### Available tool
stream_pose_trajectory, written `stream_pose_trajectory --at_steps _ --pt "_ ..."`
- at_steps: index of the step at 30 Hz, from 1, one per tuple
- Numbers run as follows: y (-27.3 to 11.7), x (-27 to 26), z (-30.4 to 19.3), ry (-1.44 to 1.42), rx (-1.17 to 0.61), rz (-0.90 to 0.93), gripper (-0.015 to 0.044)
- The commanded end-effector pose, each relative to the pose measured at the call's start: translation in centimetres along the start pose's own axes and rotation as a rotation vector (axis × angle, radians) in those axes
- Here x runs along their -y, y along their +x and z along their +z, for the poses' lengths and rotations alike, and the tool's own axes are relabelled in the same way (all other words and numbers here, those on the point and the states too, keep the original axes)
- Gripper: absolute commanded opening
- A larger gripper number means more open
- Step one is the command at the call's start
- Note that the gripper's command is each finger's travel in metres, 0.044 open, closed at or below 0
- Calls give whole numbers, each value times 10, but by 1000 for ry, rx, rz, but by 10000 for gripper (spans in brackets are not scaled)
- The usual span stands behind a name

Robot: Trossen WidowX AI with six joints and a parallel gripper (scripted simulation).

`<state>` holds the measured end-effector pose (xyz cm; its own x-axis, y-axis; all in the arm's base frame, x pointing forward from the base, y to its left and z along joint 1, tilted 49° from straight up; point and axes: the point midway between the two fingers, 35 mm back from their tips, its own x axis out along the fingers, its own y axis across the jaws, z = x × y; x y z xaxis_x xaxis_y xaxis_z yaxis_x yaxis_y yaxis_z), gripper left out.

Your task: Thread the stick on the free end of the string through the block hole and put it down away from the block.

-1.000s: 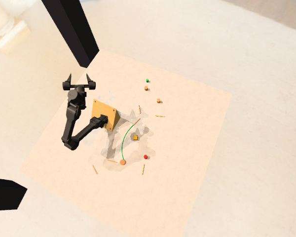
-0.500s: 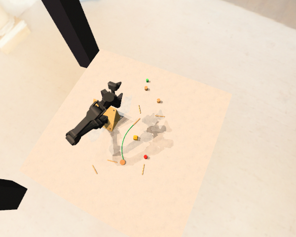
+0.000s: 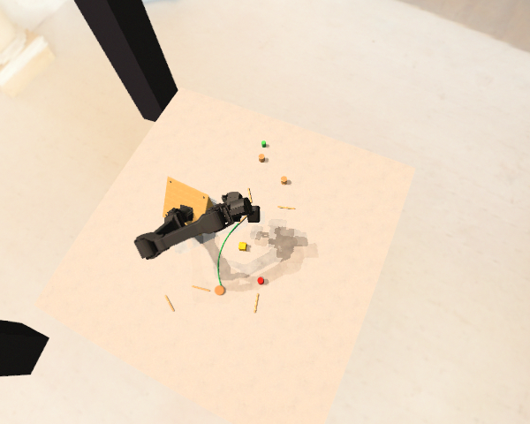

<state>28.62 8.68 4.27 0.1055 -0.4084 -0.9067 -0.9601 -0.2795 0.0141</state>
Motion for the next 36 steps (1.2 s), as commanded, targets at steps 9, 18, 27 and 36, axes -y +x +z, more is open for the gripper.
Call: stream_pose_trajectory --at_steps 9,18,27,36 --pt "55 -42 -102 448 -413 240 440" --pt "55 -42 -102 448 -413 240 440" --pt "54 -41 -101 449 -406 236 335" --pt "54 -41 -101 449 -406 236 237"
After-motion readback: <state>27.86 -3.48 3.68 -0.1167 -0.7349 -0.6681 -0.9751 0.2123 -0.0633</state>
